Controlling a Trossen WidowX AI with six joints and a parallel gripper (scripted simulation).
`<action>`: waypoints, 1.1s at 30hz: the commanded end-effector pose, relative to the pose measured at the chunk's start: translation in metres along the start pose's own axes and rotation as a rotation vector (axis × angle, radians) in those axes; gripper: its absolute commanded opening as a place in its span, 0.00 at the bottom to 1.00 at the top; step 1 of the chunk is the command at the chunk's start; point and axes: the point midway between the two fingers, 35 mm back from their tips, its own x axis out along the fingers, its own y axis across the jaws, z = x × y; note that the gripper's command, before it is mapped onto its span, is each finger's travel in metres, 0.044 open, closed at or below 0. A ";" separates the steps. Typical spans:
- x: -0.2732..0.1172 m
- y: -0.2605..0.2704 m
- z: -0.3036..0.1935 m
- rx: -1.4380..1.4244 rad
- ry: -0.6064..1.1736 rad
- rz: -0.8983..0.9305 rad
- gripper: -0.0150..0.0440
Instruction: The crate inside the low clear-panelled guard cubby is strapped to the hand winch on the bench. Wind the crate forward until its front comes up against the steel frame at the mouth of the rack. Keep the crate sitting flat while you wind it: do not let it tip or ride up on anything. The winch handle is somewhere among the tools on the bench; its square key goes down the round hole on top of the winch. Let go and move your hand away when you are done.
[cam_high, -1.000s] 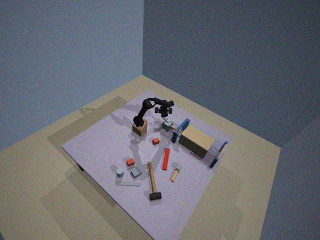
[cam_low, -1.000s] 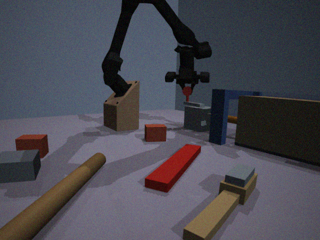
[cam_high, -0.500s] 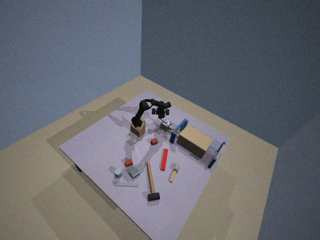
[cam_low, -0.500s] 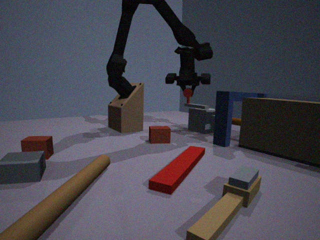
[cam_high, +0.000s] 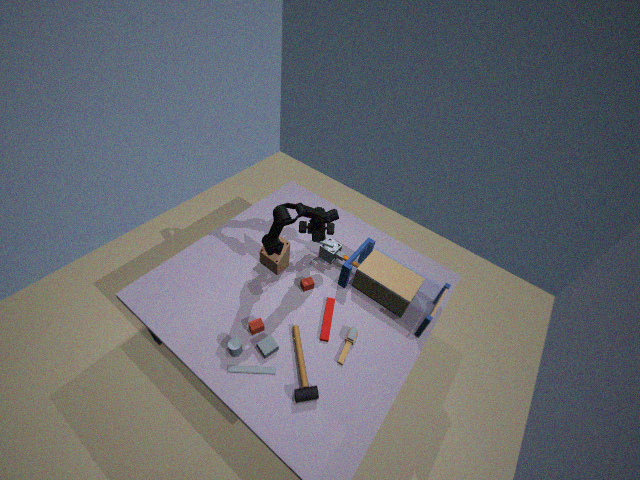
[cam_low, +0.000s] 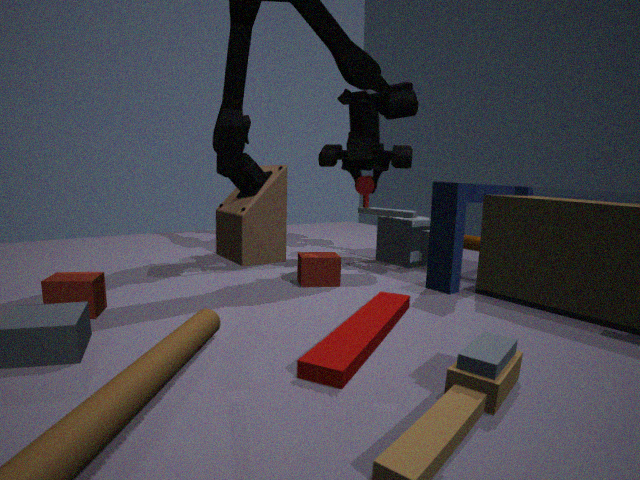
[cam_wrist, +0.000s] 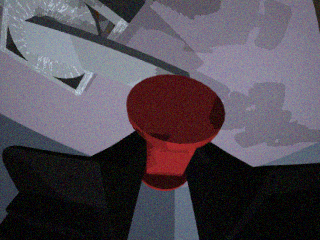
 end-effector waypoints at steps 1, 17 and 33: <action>-0.003 -0.004 0.015 0.005 -0.031 -0.004 0.25; -0.013 -0.005 0.036 0.006 -0.033 -0.004 0.25; -0.023 -0.002 0.056 0.006 -0.034 -0.004 0.25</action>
